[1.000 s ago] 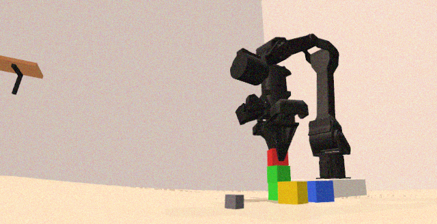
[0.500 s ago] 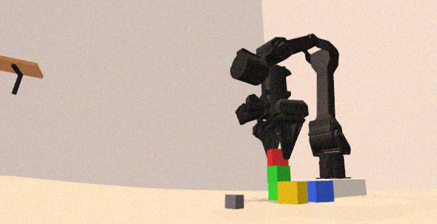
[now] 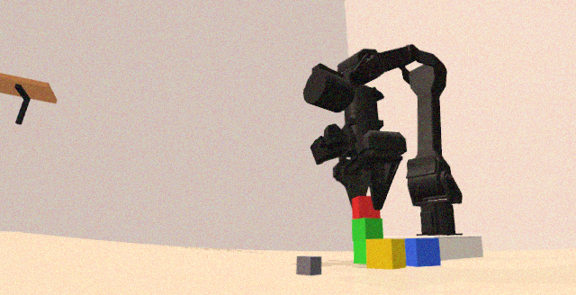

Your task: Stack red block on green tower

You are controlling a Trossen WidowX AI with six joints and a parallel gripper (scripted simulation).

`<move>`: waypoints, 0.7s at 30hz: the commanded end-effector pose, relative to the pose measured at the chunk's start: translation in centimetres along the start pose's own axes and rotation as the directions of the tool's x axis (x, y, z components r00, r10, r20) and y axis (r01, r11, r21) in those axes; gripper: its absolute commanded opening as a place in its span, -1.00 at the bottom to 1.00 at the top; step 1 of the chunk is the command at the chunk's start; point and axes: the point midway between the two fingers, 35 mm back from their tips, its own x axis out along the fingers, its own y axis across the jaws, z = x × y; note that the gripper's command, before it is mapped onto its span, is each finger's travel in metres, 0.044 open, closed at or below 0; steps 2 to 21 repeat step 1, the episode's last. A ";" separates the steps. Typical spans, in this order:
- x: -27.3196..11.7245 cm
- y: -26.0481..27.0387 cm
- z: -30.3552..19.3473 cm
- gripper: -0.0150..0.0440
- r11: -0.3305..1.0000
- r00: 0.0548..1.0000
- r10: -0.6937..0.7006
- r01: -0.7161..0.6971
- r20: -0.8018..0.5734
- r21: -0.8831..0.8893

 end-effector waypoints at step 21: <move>0.0 0.0 0.0 1.00 1.000 1.000 0.000 0.000 0.000 0.000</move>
